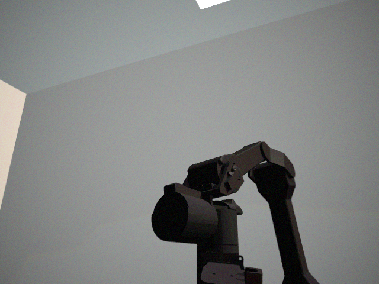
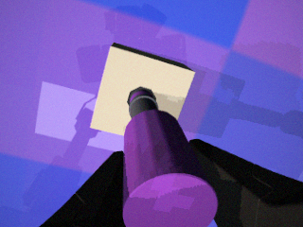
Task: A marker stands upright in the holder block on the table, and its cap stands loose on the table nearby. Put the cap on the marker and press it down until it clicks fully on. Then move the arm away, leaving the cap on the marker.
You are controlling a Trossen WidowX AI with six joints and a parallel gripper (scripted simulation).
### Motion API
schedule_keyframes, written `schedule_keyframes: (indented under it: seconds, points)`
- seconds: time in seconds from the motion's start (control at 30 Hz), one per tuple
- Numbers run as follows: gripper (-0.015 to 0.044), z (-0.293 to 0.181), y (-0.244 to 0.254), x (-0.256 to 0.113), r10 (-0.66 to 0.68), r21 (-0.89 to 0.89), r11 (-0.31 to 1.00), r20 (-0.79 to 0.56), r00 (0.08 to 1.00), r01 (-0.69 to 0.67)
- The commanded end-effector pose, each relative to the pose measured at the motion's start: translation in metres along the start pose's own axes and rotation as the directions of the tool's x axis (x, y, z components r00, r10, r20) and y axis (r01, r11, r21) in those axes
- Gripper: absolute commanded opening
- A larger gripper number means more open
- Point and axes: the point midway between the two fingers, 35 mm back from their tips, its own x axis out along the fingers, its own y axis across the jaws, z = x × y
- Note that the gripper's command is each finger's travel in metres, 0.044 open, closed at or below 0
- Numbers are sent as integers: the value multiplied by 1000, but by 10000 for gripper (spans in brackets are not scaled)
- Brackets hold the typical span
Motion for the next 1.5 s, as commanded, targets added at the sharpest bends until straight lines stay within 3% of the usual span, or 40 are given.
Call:
schedule_keyframes:
  seconds: [0.0, 0.7, 1.2, 1.47]
  points:
    - [0, 0, 1, 9, 6, -4, 1000, -2, 1000, -6]
    - [0, -1, 1, 43, 6, -4, 1000, -2, 1000, -6]
    - [0, -1, 2, 44, 6, -4, 1000, -2, 1000, -6]
    - [210, -2, 1, 43, 4, 0, 1000, -5, 1000, -4]
